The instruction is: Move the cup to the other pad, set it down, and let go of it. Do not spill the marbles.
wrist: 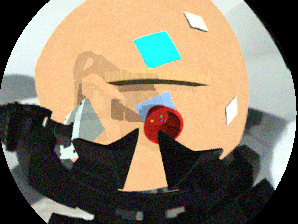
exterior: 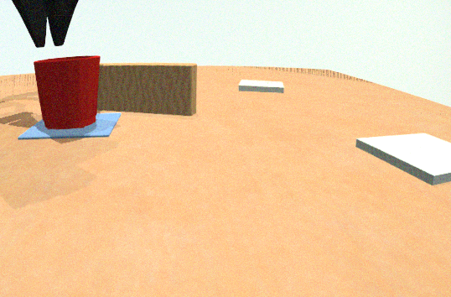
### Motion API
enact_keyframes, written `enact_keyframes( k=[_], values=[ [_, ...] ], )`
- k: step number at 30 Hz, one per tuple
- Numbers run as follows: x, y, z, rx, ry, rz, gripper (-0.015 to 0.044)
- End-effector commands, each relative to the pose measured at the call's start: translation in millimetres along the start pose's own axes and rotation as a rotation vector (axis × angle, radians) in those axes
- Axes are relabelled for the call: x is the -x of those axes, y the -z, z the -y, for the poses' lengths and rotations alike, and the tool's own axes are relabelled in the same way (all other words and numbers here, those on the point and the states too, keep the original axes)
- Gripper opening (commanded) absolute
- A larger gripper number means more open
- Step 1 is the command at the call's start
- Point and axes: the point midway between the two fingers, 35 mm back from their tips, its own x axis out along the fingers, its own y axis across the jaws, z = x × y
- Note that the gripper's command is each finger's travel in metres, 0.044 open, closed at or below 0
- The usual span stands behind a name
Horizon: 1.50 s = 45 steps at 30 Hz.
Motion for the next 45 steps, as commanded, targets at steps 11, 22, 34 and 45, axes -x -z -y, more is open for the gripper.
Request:
enact_keyframes(
  k=[11, 22, 34, 45],
  values=[
    [-25, 0, -1, -0.008, -0.004, 0.005, 0.0148],
    [-43, -1, -2, -0.007, -0.005, 0.007, 0.0148],
    [-55, -1, -4, -0.007, -0.006, 0.008, 0.0148],
    [-53, -1, -3, 0.000, -0.004, 0.005, 0.0055]
  ],
)
